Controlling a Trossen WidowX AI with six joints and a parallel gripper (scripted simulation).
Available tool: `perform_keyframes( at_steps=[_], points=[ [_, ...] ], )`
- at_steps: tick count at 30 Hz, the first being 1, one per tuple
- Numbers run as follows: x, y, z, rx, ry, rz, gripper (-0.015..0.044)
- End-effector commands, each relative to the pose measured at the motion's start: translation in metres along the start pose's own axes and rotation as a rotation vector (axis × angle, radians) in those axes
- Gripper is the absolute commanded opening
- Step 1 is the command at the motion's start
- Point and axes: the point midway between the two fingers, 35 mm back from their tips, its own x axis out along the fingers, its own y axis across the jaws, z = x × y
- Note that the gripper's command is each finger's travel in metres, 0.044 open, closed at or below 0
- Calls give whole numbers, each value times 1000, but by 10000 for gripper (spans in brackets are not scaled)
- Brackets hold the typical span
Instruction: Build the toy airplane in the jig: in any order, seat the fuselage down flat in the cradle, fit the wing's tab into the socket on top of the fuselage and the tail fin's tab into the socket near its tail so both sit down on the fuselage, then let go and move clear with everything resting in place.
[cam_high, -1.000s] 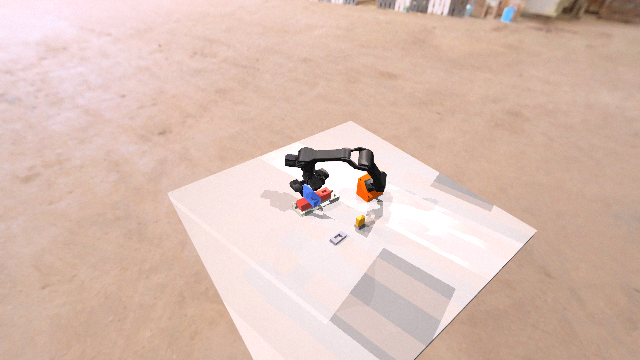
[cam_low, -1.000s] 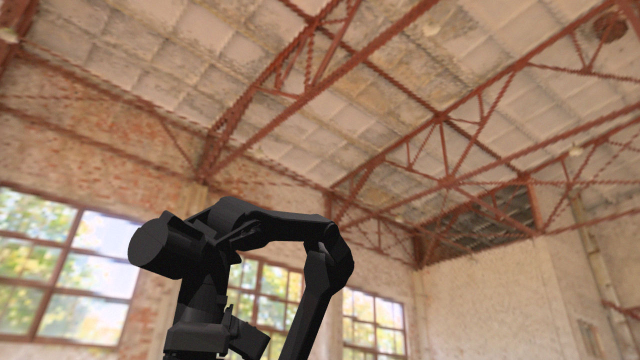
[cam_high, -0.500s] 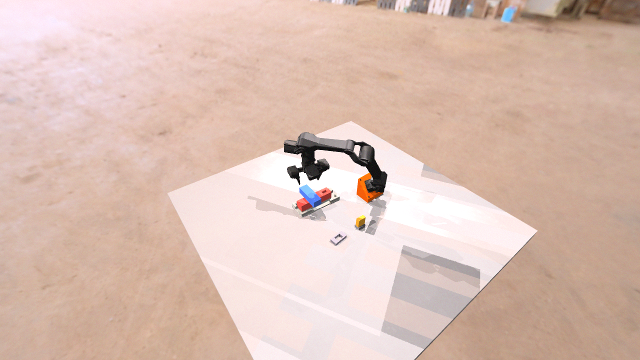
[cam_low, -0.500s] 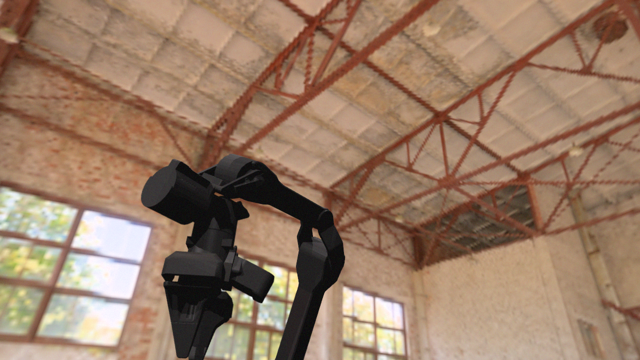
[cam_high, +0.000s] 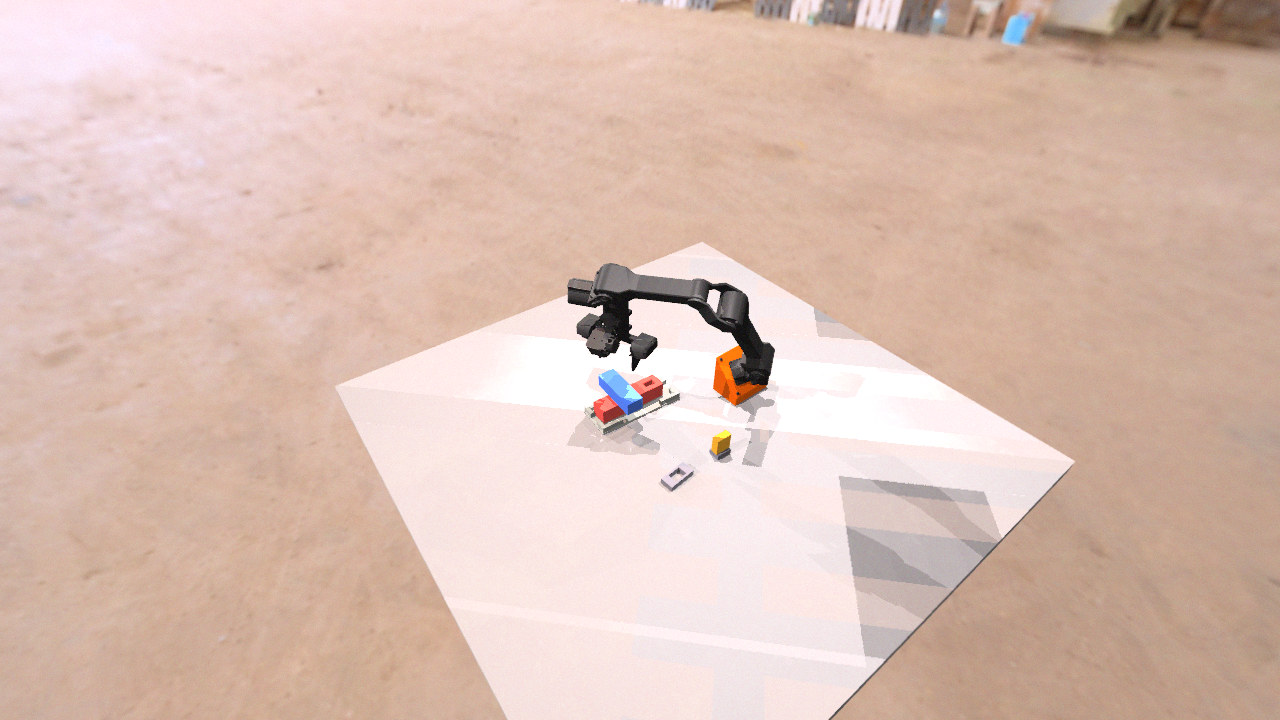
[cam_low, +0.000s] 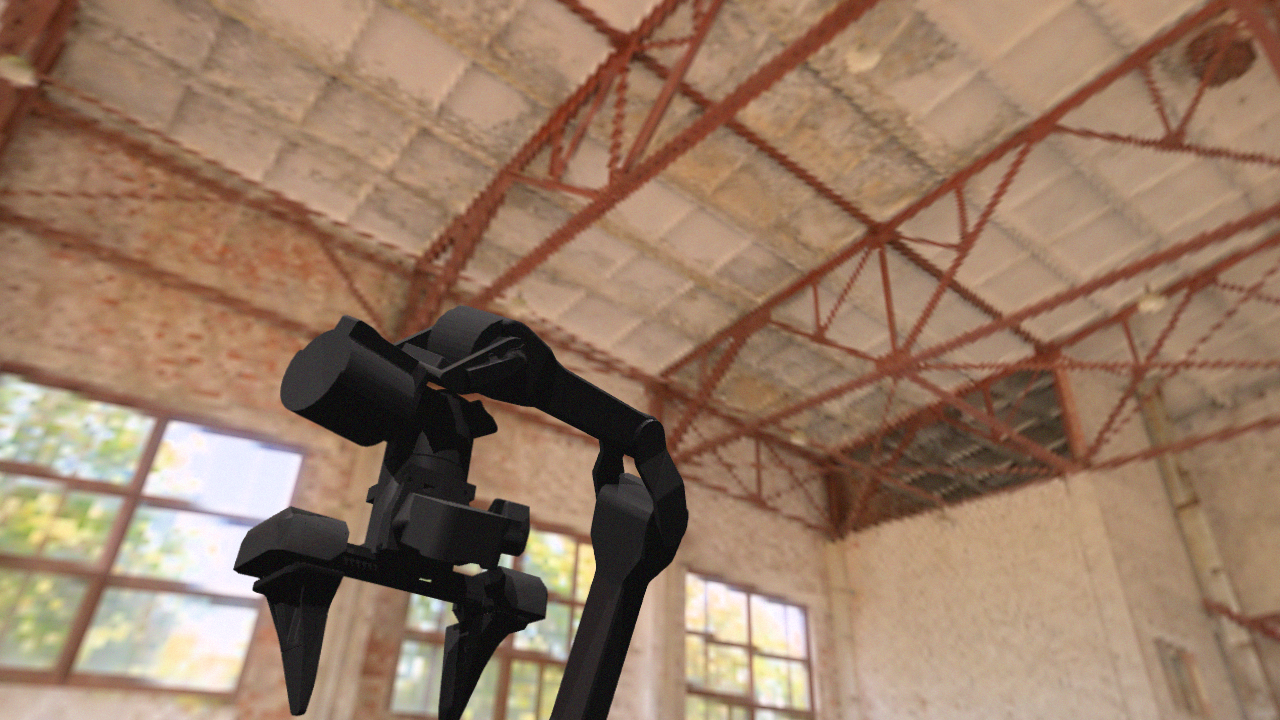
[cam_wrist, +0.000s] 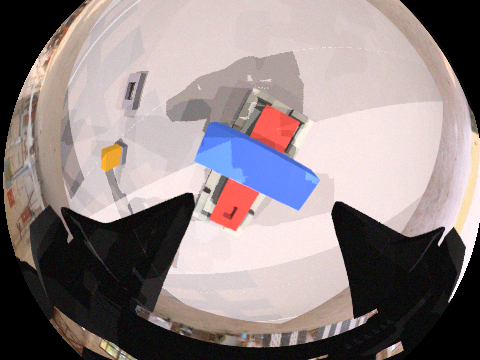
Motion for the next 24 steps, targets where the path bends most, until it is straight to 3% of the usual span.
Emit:
perform_keyframes(
  at_steps=[1, 12, 24],
  points=[
    [0, 0, -2, 417, 9, 2, 440],
    [-2, 8, 2, 419, 7, -1, 440],
    [-19, 163, 29, 447, -32, -42, 440]
  ],
)
